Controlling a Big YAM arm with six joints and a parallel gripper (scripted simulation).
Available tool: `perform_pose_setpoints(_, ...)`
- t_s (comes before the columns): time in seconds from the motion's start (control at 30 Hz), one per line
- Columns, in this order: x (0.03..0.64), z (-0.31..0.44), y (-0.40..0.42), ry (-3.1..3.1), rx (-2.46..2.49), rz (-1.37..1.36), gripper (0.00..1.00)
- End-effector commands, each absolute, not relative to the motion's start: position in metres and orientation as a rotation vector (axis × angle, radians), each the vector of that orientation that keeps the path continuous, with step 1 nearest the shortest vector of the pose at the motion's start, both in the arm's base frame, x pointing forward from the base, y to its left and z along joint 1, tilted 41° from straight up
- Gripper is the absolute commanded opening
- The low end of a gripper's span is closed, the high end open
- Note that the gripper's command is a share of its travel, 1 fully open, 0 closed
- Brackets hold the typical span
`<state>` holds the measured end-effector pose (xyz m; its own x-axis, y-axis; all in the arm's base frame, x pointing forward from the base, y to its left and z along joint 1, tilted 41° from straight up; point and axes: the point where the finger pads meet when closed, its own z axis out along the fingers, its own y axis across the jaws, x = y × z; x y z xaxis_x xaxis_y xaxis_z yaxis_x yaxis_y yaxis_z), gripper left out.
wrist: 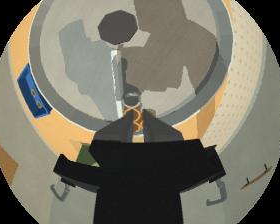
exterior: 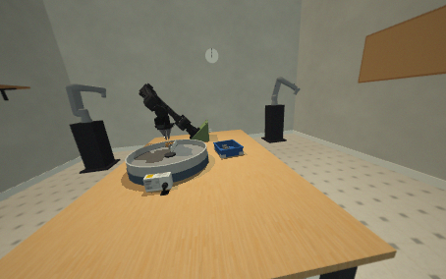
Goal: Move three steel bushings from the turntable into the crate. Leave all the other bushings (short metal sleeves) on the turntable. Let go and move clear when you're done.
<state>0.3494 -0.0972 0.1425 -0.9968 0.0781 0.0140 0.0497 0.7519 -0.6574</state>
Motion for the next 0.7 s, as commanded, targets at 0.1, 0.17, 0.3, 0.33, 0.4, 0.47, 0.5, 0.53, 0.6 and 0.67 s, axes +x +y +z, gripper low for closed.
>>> perform_pose_setpoints(0.1, 0.3672, 0.1534, -0.0939, -2.943, -0.101, 1.096, 0.13)
perform_pose_setpoints(0.17, 0.3672, 0.1534, -0.0939, -2.943, -0.101, 1.096, 0.13)
perform_pose_setpoints(0.3, 0.3672, 0.1534, -0.0939, -2.943, -0.101, 1.096, 0.13)
perform_pose_setpoints(0.33, 0.3672, 0.1534, -0.0939, -2.943, -0.101, 1.096, 0.13)
perform_pose_setpoints(0.4, 0.3672, 0.1534, -0.0939, -2.943, -0.101, 1.096, 0.13)
perform_pose_setpoints(0.47, 0.3672, 0.1534, -0.0939, -2.943, -0.101, 1.096, 0.13)
perform_pose_setpoints(0.5, 0.3672, 0.1534, -0.0939, -2.943, -0.101, 1.096, 0.13)
perform_pose_setpoints(0.53, 0.3672, 0.1534, -0.0939, -2.943, -0.101, 1.096, 0.13)
perform_pose_setpoints(0.6, 0.3661, 0.1519, -0.0951, -2.941, -0.104, 1.096, 0.13)
perform_pose_setpoints(0.67, 0.3661, 0.1519, -0.0951, -2.941, -0.104, 1.096, 0.13)
